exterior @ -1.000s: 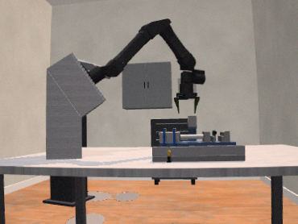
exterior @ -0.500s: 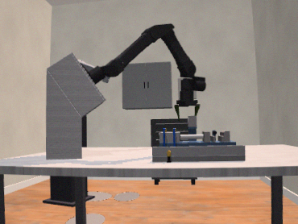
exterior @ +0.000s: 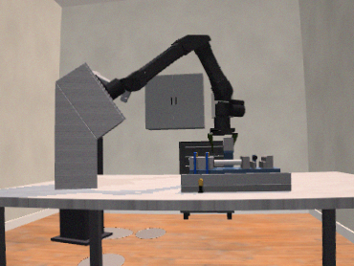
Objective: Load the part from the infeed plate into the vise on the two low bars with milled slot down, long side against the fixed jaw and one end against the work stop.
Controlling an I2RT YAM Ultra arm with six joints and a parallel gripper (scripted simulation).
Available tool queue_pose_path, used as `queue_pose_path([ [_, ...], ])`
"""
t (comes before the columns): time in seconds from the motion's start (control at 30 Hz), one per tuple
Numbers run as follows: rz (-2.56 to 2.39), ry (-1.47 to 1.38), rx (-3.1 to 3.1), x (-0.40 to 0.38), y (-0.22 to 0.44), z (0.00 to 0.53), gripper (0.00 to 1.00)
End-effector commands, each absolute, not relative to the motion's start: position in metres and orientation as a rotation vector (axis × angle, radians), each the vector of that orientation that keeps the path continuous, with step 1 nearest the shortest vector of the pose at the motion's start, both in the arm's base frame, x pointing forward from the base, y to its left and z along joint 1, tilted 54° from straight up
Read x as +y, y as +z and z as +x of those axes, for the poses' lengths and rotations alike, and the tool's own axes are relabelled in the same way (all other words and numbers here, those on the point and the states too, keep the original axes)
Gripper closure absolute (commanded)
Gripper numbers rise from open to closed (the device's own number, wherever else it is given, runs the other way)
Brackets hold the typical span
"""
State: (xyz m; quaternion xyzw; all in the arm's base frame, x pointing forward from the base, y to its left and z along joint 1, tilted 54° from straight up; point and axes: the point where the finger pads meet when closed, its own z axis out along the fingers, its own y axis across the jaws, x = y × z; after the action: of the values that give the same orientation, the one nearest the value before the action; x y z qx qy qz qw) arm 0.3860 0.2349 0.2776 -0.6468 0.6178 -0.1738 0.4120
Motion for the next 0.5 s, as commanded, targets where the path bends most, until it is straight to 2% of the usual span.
queue_pose_path([
  [0.0, -1.616, -0.428, 1.529, 0.239, 0.280, 0.390, 0.19],
  [0.03, -1.587, -0.431, 1.506, 0.237, 0.294, 0.387, 0.19],
  [0.47, -1.584, -0.435, 1.509, 0.250, 0.277, 0.417, 0.19],
])
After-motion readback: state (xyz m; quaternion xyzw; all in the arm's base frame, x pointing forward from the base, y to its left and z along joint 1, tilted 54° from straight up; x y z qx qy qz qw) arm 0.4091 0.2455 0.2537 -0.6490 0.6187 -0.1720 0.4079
